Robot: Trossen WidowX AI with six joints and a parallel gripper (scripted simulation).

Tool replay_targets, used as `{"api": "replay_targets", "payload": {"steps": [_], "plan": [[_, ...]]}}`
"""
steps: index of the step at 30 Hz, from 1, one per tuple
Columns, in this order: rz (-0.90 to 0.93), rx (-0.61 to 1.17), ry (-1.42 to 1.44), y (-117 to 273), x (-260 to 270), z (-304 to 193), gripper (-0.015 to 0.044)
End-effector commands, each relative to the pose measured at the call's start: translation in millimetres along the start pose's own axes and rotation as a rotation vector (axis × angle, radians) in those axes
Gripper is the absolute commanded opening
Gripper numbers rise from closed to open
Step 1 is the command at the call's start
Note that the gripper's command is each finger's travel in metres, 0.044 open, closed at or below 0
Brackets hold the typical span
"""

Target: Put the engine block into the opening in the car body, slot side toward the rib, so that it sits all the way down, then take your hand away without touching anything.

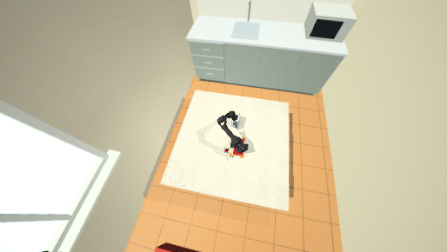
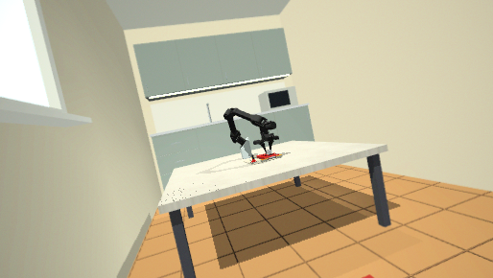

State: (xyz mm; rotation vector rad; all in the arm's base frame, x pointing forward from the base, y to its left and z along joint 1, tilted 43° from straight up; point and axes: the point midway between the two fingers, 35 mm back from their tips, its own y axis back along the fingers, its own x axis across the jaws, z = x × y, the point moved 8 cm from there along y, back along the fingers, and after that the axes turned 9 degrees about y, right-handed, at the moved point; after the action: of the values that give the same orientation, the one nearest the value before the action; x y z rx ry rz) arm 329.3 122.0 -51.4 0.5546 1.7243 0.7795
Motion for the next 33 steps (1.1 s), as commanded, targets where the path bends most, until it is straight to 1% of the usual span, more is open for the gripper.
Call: {"api": "replay_targets", "payload": {"steps": [1, 33], "plan": [[-0.003, 0.000, 0.006, -1.8, -0.2, -0.2, 0.0158], [-0.003, 0.000, 0.005, -9.9, -0.3, -0.2, 0.0158]]}}
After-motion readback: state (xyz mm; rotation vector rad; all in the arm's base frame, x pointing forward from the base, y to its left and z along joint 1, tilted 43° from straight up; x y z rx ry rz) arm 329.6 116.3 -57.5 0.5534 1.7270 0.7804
